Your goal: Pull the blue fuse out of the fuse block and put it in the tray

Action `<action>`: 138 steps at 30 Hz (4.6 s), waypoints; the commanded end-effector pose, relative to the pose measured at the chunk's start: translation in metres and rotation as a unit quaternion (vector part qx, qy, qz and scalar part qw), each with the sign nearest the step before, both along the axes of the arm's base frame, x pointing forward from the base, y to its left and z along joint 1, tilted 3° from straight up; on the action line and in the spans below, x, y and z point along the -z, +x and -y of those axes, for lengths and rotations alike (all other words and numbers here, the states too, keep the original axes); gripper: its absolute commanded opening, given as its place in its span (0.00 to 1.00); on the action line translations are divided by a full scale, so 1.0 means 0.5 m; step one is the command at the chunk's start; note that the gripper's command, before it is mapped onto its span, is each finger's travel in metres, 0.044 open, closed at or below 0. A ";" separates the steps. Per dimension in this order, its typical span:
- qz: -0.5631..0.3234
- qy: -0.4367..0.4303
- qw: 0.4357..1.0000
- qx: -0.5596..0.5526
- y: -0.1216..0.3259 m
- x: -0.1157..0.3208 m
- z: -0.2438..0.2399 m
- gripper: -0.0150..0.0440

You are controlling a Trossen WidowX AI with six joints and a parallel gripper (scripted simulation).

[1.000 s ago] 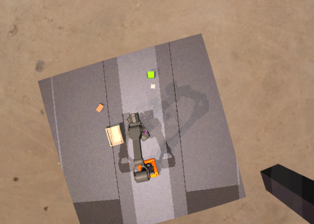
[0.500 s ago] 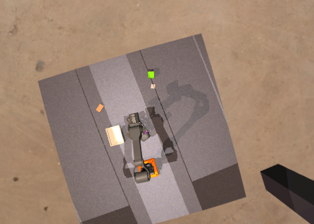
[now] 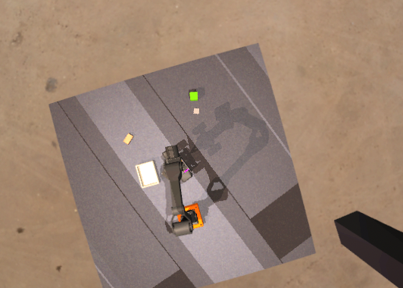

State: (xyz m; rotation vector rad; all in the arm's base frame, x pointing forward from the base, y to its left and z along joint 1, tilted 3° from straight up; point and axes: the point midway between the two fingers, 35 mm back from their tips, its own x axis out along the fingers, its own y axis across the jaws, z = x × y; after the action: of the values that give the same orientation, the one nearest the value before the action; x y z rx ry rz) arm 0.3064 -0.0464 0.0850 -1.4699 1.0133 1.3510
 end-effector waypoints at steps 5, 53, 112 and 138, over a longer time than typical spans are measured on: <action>0.002 0.001 1.000 0.002 0.000 -0.010 -0.001 0.25; 0.001 0.009 1.000 0.002 0.014 -0.057 -0.297 0.25; 0.002 0.012 1.000 0.001 -0.012 -0.051 -0.401 0.81; 0.001 0.013 1.000 -0.001 -0.014 -0.055 -0.402 0.81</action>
State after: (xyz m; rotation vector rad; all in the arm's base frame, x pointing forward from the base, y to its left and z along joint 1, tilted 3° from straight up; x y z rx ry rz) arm 0.2996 0.1544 0.1125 -1.4519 0.9901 1.3592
